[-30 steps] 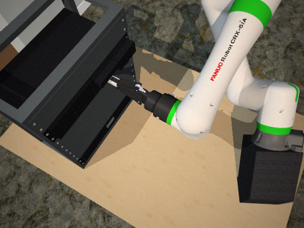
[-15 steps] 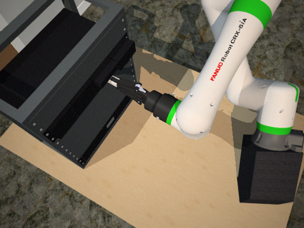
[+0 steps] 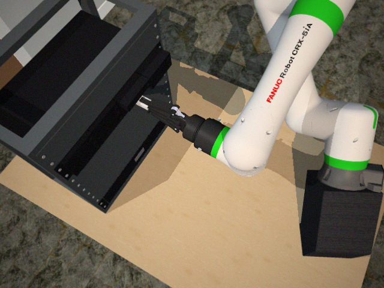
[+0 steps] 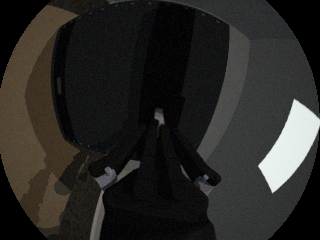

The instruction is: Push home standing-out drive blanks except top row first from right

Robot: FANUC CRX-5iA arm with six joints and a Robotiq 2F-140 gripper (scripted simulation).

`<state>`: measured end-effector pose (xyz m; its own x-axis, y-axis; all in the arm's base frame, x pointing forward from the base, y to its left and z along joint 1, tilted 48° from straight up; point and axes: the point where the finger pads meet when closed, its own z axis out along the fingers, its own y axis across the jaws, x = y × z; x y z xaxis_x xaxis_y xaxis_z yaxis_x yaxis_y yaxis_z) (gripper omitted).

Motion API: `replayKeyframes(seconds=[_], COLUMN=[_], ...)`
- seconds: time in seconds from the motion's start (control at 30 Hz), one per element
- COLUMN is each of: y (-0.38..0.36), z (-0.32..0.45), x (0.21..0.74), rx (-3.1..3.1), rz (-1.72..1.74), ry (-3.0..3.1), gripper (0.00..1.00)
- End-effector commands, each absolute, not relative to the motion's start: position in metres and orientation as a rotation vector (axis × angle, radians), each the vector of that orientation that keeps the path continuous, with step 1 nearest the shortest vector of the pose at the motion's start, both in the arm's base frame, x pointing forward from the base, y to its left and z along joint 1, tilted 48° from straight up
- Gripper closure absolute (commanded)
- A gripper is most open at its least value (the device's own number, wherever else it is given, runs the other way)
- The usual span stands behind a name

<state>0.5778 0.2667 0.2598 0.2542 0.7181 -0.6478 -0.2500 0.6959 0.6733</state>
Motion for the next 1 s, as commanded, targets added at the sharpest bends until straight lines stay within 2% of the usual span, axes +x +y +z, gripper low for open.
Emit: replayKeyframes(seconds=[0.0, 0.47, 0.97], y=[0.266, 0.267, 0.286], z=[0.257, 0.234, 0.248], x=[0.570, 0.511, 0.495], rx=[0.491, 0.491, 0.491], rz=[0.693, 0.693, 0.693], ry=[1.134, 1.134, 1.133], gripper=[1.00, 1.00, 1.00])
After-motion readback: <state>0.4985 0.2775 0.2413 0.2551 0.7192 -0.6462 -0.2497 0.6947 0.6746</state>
